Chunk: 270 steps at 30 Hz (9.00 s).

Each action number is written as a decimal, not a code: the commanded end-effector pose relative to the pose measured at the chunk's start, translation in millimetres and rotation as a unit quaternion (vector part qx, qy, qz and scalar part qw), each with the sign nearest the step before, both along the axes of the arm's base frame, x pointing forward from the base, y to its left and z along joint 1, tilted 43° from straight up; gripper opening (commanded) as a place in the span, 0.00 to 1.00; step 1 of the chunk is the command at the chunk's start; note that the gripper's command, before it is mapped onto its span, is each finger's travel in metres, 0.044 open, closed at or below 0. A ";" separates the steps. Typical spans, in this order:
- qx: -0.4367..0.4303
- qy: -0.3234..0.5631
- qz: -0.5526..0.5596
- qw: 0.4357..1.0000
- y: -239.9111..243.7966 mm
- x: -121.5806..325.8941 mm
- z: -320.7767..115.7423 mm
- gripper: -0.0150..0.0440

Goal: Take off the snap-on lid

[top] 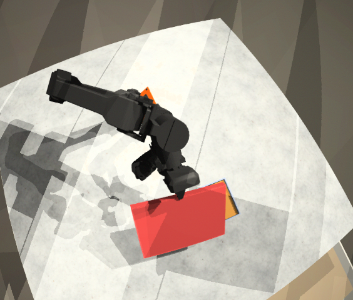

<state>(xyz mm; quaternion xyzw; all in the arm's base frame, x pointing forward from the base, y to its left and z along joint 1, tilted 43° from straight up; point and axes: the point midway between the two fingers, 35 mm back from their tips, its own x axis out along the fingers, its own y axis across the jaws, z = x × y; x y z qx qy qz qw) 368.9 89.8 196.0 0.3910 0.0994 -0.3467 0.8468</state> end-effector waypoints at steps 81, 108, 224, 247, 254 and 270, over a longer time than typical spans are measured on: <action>0.000 -0.002 0.003 1.000 -119.7 -33.4 114.3 0.25; -0.001 -0.003 0.003 1.000 -158.4 -44.3 150.9 0.25; -0.003 -0.005 0.003 1.000 -221.8 -47.2 85.5 0.25; -0.003 -0.005 0.003 1.000 -234.3 -47.7 72.2 0.25; -0.004 -0.005 0.003 1.000 -238.0 -47.8 68.2 0.25; -0.004 -0.006 0.003 1.000 -246.7 -48.1 58.9 0.25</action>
